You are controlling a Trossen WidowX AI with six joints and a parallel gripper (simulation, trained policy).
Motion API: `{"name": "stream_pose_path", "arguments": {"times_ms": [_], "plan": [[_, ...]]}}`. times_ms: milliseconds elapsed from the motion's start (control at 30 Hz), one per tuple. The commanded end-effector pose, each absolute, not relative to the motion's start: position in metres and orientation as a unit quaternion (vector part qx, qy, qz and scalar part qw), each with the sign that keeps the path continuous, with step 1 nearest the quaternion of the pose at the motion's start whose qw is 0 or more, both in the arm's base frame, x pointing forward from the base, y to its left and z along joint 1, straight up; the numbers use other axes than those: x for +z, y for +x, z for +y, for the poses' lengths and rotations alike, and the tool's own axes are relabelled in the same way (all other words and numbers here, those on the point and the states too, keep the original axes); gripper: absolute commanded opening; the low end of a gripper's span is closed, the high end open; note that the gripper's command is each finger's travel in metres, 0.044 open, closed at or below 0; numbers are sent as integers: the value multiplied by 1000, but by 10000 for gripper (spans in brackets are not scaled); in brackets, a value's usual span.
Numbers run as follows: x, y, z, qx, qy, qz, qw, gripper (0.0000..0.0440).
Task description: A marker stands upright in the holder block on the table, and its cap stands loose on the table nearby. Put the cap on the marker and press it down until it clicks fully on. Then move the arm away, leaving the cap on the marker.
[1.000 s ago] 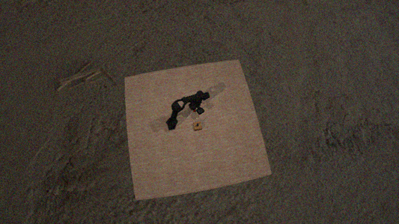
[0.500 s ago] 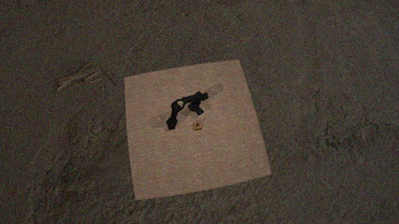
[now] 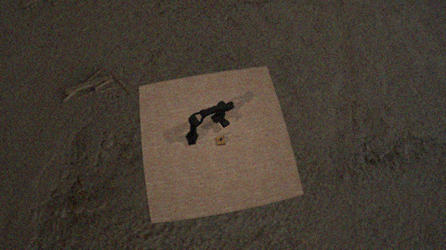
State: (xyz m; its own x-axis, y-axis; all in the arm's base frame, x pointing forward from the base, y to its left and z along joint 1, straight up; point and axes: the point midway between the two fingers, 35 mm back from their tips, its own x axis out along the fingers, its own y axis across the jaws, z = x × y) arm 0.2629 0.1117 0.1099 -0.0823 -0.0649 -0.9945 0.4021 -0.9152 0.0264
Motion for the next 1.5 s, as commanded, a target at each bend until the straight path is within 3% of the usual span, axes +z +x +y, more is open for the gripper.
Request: {"name": "stream_pose_path", "arguments": {"times_ms": [0,933,1467], "plan": [[124,268,106,-716,670,122,156,38],[167,257,31,-737,673,37,55,0],[175,244,-21,-742,669,-31,-21,0]]}}
